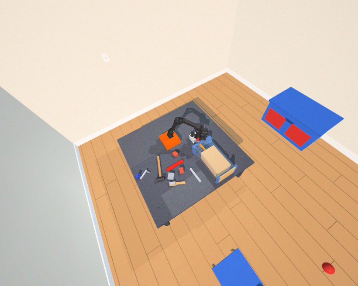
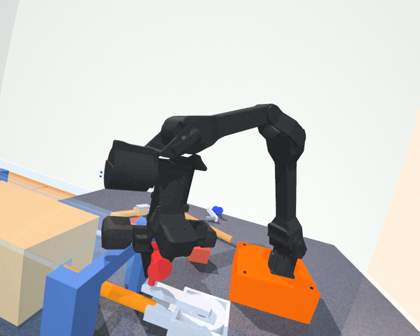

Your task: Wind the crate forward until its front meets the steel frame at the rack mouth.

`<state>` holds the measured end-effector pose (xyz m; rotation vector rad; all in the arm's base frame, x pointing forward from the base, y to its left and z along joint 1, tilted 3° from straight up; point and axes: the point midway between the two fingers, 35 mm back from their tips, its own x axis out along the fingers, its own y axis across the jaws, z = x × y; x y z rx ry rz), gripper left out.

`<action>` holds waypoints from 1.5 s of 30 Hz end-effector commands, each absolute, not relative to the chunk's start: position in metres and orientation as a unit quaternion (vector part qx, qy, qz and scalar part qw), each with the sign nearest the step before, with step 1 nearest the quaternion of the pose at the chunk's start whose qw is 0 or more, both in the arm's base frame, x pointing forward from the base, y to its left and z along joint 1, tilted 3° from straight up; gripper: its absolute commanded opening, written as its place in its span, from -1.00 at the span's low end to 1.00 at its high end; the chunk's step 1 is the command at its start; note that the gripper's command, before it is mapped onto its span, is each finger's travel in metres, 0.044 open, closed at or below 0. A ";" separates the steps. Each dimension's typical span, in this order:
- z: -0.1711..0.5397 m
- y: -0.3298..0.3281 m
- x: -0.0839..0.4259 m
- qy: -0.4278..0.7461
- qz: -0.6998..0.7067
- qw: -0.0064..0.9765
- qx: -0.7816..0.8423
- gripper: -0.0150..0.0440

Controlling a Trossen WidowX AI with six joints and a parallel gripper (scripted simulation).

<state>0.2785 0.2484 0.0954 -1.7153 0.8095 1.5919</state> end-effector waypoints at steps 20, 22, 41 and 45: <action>0.095 0.291 0.269 0.291 0.616 0.332 -0.653 -0.49; 0.095 0.293 0.268 0.291 0.616 0.332 -0.653 -0.49; 0.095 0.312 0.256 0.291 0.616 0.332 -0.652 -0.49; 0.095 0.316 0.253 0.291 0.616 0.332 -0.652 -0.49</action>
